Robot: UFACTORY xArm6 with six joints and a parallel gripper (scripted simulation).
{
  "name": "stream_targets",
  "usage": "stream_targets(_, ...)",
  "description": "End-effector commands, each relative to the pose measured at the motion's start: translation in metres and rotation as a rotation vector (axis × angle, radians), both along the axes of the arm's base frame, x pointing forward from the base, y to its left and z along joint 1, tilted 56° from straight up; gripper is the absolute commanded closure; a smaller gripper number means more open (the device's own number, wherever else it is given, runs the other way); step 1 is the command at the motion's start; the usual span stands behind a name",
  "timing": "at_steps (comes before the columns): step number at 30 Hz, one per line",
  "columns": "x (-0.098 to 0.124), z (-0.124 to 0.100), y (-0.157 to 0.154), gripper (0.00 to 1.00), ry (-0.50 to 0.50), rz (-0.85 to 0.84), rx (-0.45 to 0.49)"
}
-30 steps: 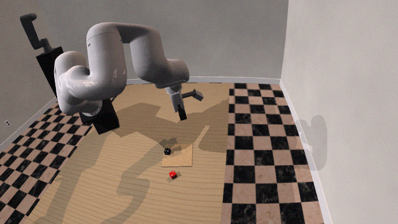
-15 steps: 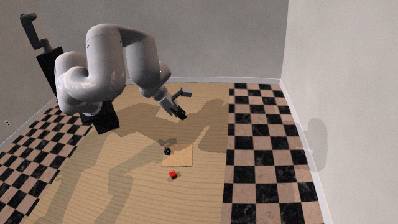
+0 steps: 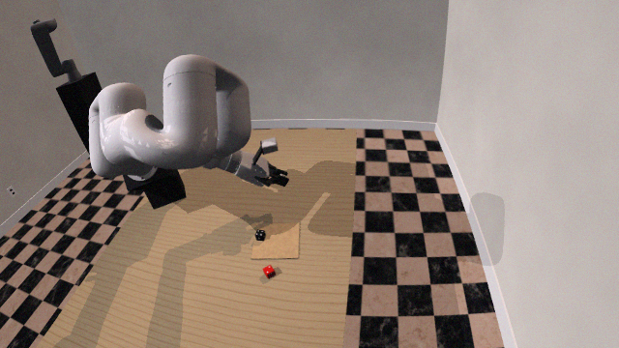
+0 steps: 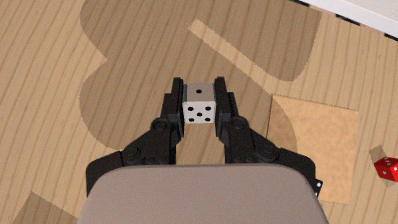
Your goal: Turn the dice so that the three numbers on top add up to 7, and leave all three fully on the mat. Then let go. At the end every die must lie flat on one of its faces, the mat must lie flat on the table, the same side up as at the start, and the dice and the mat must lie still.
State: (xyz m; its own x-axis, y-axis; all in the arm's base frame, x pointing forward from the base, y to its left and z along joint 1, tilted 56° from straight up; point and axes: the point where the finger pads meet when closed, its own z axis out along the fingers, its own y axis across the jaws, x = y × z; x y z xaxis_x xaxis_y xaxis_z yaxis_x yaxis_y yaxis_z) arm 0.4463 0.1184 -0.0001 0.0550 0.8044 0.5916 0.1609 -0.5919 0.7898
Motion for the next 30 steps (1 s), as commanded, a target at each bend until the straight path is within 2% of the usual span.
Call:
stream_targets(1, 0.002, 0.0, -0.003, 0.79, -0.084, 0.097, 0.012)
stream_targets(15, 0.004, -0.003, -0.006, 0.79, -0.091, 0.107, 0.016)
stream_targets(30, 0.026, -0.025, -0.031, 0.79, -0.091, 0.107, 0.016)
